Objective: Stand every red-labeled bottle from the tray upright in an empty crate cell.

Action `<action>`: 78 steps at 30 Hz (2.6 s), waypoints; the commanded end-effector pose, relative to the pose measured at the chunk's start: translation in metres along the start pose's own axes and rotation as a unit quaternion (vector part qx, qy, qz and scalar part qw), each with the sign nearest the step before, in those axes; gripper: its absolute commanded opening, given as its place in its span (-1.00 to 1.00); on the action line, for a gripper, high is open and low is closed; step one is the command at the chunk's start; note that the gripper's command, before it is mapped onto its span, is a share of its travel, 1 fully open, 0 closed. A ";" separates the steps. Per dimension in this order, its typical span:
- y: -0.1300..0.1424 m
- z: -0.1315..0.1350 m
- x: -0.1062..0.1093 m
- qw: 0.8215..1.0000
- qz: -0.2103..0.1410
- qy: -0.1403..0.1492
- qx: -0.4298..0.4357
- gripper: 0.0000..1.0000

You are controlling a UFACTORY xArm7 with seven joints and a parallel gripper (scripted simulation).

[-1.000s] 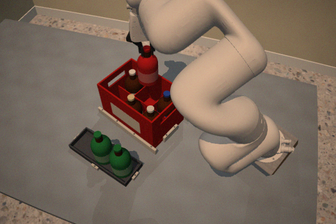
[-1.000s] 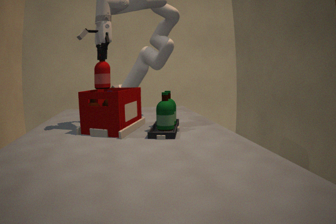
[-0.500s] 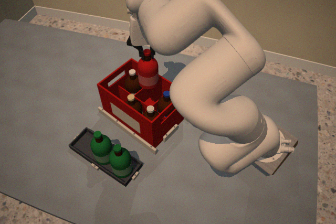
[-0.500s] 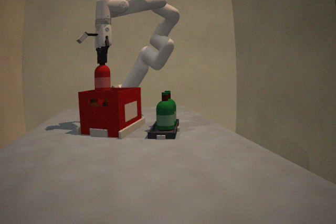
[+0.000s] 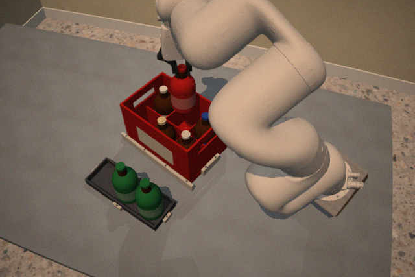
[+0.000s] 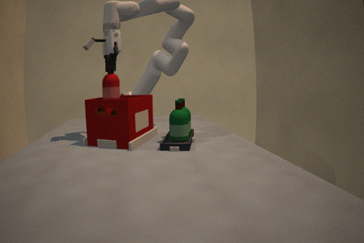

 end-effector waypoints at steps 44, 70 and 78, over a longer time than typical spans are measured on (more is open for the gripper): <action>-0.001 0.000 -0.009 1.000 0.003 -0.001 0.000 -1.00; -0.001 0.000 -0.034 1.000 0.003 -0.001 0.000 -1.00; -0.001 0.000 -0.039 1.000 0.003 -0.001 0.000 -1.00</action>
Point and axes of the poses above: the point where the finger pads meet when closed, its own x axis back along the fingers, its own z axis across the jaws, y = z × x, the point moved 9 cm from there along x, back along the fingers, and after that the axes turned 5 degrees about x, right-handed, at the moved point
